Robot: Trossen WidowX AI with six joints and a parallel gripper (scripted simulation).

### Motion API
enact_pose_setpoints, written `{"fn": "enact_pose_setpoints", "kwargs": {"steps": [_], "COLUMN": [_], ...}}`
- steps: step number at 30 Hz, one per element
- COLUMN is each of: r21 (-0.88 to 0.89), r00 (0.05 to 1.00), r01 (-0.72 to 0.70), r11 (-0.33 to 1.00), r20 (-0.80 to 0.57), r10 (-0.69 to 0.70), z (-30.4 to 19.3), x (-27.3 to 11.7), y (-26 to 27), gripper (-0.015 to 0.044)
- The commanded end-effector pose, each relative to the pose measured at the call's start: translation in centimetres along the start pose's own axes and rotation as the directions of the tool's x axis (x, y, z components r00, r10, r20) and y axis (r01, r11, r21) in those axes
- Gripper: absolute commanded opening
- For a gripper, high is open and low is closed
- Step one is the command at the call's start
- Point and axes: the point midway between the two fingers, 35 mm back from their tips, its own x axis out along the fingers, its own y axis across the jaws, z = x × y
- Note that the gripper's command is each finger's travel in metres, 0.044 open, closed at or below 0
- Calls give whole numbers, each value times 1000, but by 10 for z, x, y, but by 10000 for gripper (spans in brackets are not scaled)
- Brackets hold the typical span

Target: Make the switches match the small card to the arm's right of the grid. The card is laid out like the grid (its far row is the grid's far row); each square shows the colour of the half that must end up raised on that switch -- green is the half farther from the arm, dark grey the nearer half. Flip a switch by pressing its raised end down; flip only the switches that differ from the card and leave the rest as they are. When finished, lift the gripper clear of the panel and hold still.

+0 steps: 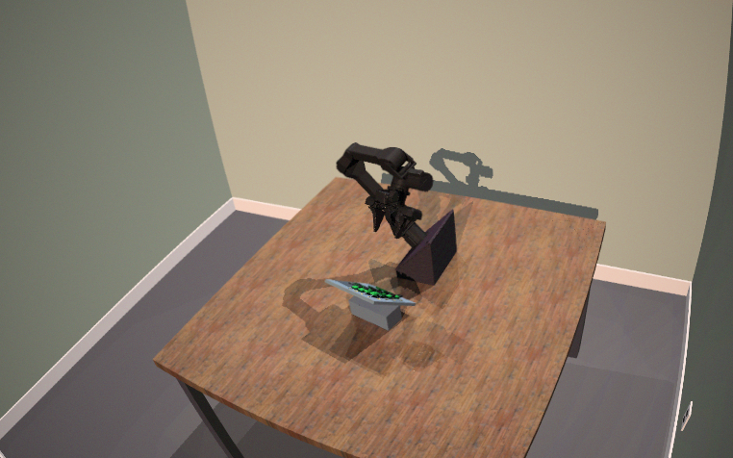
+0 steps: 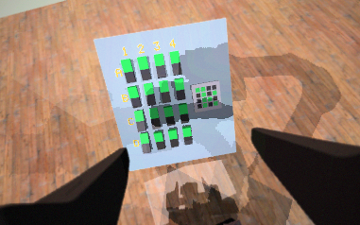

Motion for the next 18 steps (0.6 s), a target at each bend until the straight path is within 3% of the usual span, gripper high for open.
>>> {"fn": "enact_pose_setpoints", "kwargs": {"steps": [1, 9, 15, 18], "r21": [1, -26, -34, -34], "r00": [1000, 999, 999, 999], "r01": [0, 23, 32, 32], "r11": [1000, 999, 999, 999], "r20": [-4, -34, -29, -35], "r10": [0, -24, -33, -33], "z": [0, 14, 16, 16], "x": [2, 100, 109, 117], "y": [2, 60, 63, 63], "gripper": [374, 164, 6, 0]}}
